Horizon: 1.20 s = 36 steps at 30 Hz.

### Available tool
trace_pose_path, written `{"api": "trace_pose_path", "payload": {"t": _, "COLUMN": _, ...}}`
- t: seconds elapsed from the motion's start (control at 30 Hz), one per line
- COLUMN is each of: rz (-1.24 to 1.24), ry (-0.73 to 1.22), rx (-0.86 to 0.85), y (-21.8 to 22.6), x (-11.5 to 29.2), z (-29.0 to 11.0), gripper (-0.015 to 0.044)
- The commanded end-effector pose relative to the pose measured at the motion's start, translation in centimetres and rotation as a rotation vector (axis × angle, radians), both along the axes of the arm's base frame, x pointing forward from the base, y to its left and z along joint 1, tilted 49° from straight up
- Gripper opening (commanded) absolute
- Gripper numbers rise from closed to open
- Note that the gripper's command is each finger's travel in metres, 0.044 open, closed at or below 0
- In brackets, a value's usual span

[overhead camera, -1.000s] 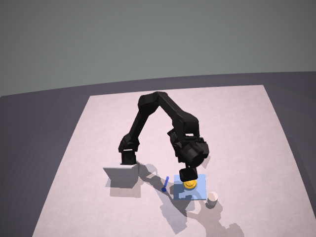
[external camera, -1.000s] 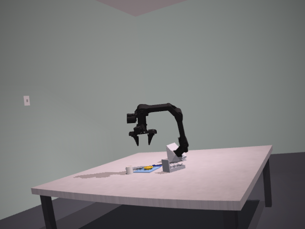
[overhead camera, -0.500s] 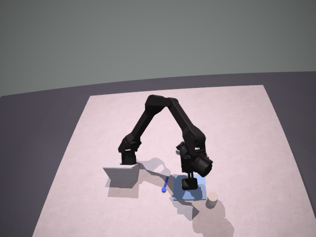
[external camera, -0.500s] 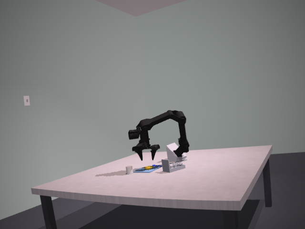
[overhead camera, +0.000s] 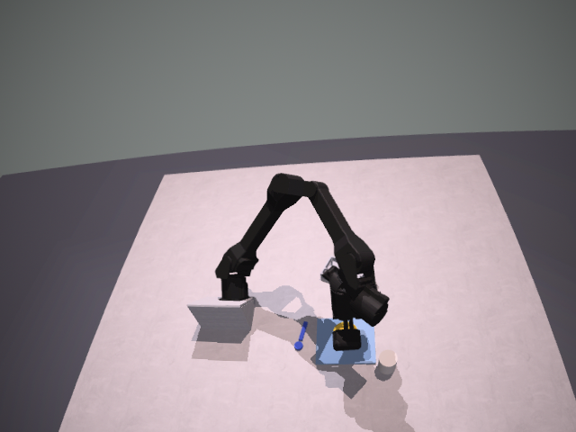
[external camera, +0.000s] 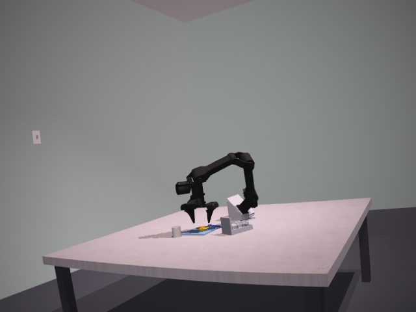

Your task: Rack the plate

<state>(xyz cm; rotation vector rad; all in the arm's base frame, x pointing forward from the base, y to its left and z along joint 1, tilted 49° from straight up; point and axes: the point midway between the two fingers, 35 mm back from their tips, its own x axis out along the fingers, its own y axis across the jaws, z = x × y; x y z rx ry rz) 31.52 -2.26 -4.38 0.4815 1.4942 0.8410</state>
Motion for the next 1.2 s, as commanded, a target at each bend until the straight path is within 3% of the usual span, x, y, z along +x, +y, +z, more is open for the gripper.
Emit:
{"api": "trace_pose_path", "payload": {"t": 0.0, "rz": -0.005, "ry": 0.006, "rx": 0.004, "y": 0.5, "x": -0.2, "z": -0.4, "gripper": 0.0400}}
{"api": "trace_pose_path", "payload": {"t": 0.67, "rz": -0.005, "ry": 0.006, "rx": 0.007, "y": 2.8, "x": -0.6, "z": -2.3, "gripper": 0.0400}}
{"api": "trace_pose_path", "payload": {"t": 0.73, "rz": -0.005, "ry": 0.006, "rx": 0.007, "y": 2.8, "x": -0.6, "z": -2.3, "gripper": 0.0355}}
{"api": "trace_pose_path", "payload": {"t": 0.93, "rz": -0.005, "ry": 0.006, "rx": 0.007, "y": 2.8, "x": -0.6, "z": -2.3, "gripper": 0.0355}}
{"api": "trace_pose_path", "payload": {"t": 1.17, "rz": -0.005, "ry": 0.006, "rx": 0.007, "y": 2.8, "x": -0.6, "z": -2.3, "gripper": 0.0308}}
